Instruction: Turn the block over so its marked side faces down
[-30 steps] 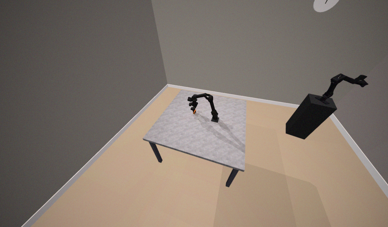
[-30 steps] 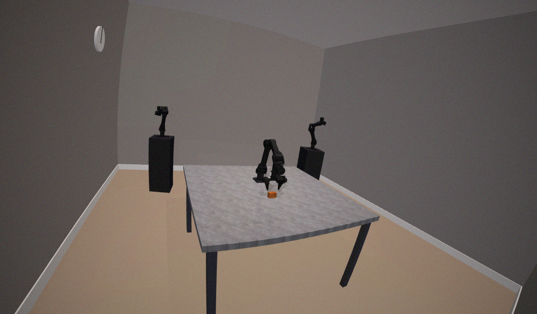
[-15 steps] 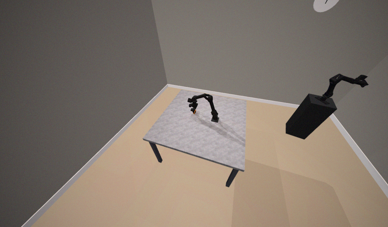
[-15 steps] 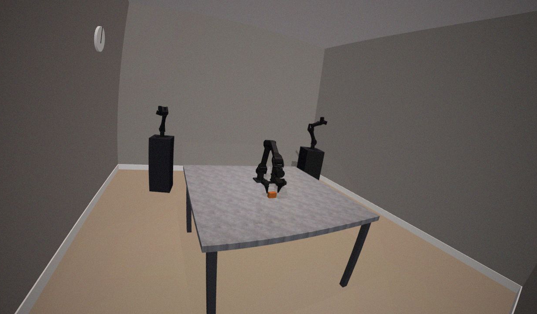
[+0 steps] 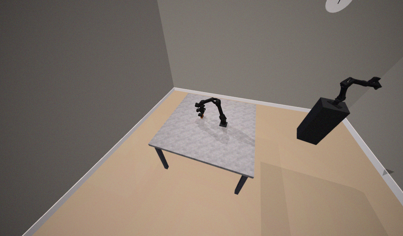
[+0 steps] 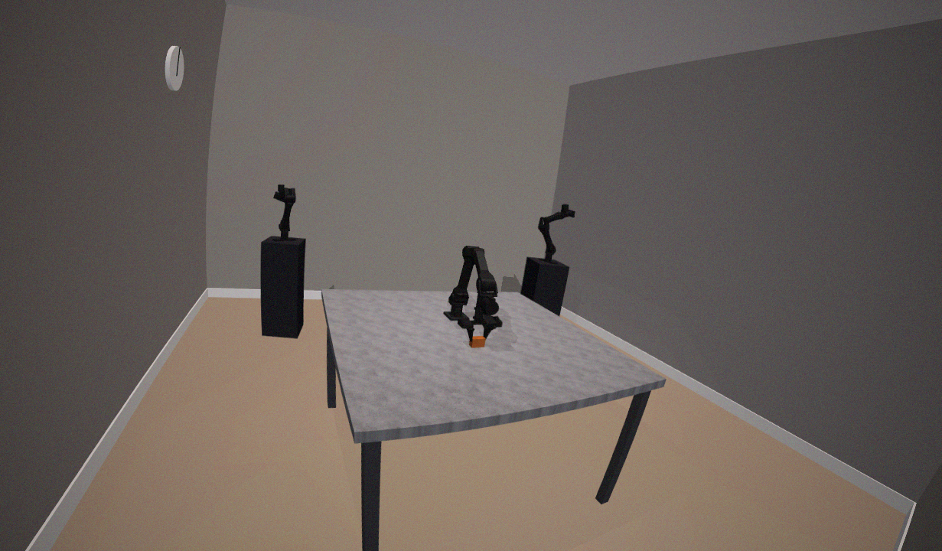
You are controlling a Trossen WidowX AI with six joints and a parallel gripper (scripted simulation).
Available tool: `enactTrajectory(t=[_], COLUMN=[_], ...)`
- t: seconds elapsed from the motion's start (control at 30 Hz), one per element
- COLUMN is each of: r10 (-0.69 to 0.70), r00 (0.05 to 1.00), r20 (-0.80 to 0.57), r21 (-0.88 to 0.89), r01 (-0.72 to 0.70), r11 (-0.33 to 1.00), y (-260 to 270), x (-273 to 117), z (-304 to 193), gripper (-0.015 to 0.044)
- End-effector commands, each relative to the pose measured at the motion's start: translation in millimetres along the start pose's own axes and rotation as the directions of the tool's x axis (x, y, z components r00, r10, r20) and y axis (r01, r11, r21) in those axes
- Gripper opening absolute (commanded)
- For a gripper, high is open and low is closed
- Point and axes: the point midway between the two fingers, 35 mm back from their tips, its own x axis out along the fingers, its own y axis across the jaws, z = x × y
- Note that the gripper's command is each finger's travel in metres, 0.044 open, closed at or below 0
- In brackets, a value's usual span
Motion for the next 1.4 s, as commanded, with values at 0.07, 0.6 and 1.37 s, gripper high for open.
enactTrajectory(t=[0.07,0.6,1.37], r10=[-0.003,-0.003,0.0], r00=[1.0,1.0,0.985], r20=[-0.001,-0.001,0.175], r21=[0.006,0.006,0.011], r01=[0.003,0.003,-0.002], r11=[1.0,1.0,1.0], y=[0,0,-1], x=[1,-3,-22], z=[0,0,2], gripper=[0.0236,0.009,0.0])
